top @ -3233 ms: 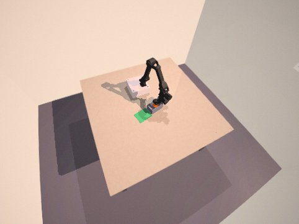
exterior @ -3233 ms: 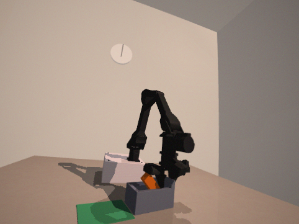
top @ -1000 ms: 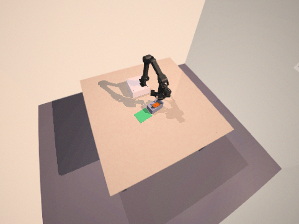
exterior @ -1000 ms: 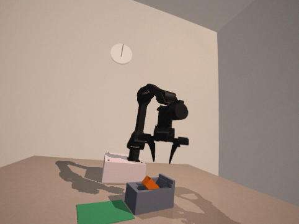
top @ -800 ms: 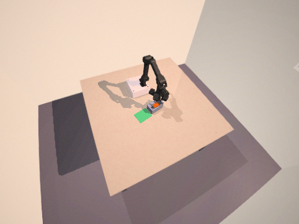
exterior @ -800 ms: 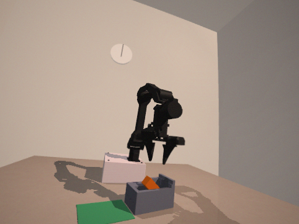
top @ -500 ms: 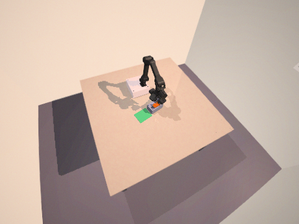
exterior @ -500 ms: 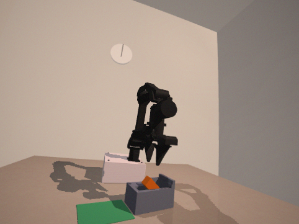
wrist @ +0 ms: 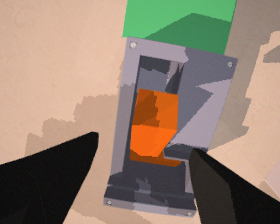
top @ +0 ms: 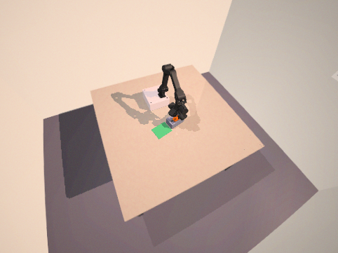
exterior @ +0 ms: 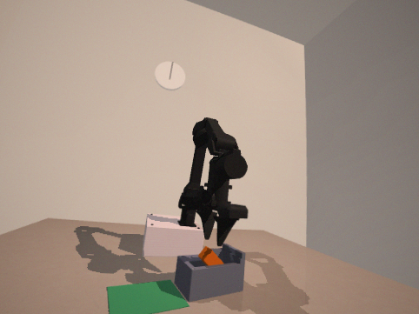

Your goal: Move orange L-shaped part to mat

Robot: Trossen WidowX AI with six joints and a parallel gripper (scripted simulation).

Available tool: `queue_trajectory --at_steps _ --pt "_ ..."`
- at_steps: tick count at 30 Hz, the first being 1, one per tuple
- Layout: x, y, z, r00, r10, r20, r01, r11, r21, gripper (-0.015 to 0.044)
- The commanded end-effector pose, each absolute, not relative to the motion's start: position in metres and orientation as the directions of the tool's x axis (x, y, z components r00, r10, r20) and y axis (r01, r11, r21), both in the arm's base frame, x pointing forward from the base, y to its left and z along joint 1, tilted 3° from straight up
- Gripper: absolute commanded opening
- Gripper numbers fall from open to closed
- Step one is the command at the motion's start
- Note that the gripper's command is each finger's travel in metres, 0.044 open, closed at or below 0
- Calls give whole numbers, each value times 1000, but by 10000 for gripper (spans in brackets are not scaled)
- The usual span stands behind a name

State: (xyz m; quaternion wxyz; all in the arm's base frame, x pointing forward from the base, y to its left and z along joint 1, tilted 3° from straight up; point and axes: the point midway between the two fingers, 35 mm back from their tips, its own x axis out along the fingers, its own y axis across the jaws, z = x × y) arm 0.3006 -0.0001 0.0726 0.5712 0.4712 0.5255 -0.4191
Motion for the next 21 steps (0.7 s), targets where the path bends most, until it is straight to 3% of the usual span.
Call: queue_trajectory --at_steps 1,21 --pt "299 1 63 84 22 -996 976 200 86 280" --pt "301 2 31 83 22 -996 976 200 86 280"
